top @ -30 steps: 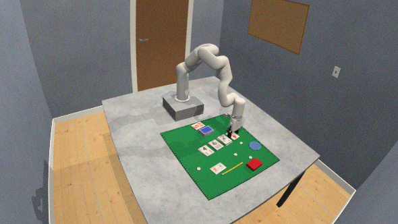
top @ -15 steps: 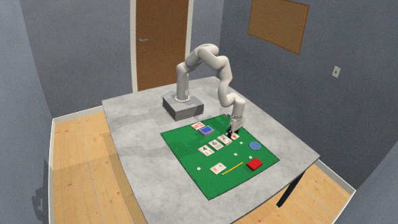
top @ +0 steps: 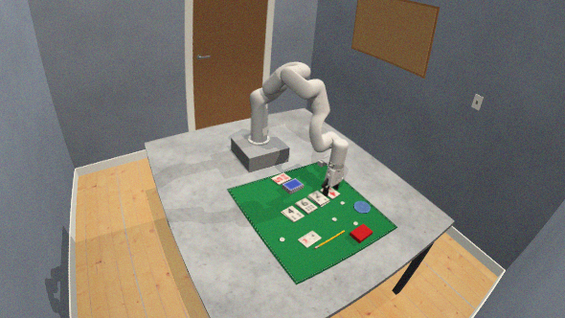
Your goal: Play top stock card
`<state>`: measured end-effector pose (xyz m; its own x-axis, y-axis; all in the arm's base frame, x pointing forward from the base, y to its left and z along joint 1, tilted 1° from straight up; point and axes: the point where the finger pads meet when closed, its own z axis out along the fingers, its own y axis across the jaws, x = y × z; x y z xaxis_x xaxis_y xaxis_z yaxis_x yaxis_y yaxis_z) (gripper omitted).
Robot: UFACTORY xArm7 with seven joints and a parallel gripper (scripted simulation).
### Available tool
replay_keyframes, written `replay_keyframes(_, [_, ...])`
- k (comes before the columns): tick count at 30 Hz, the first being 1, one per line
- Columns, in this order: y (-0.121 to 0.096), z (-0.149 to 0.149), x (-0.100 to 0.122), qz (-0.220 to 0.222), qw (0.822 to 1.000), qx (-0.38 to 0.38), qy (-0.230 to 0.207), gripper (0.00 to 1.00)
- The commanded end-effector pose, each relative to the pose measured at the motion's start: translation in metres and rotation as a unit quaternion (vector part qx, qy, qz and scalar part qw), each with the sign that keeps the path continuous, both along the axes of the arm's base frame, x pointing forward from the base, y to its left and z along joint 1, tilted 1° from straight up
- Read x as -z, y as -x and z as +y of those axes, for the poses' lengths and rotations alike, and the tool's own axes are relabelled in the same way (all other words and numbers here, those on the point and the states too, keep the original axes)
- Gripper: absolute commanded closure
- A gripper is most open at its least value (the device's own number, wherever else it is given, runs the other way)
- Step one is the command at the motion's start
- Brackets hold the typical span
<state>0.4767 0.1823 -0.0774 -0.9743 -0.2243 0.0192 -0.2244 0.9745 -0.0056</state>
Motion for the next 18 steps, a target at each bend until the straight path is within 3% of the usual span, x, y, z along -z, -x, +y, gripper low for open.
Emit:
replay_keyframes(1, [-0.002, 0.001, -0.002, -0.002, 1.000, 0.000, -0.001, 0.13])
replay_keyframes(7, [-0.002, 0.001, -0.009, -0.002, 1.000, 0.000, -0.001, 0.13])
replay_keyframes(18, [-0.002, 0.001, -0.044, -0.002, 1.000, 0.000, -0.001, 0.13])
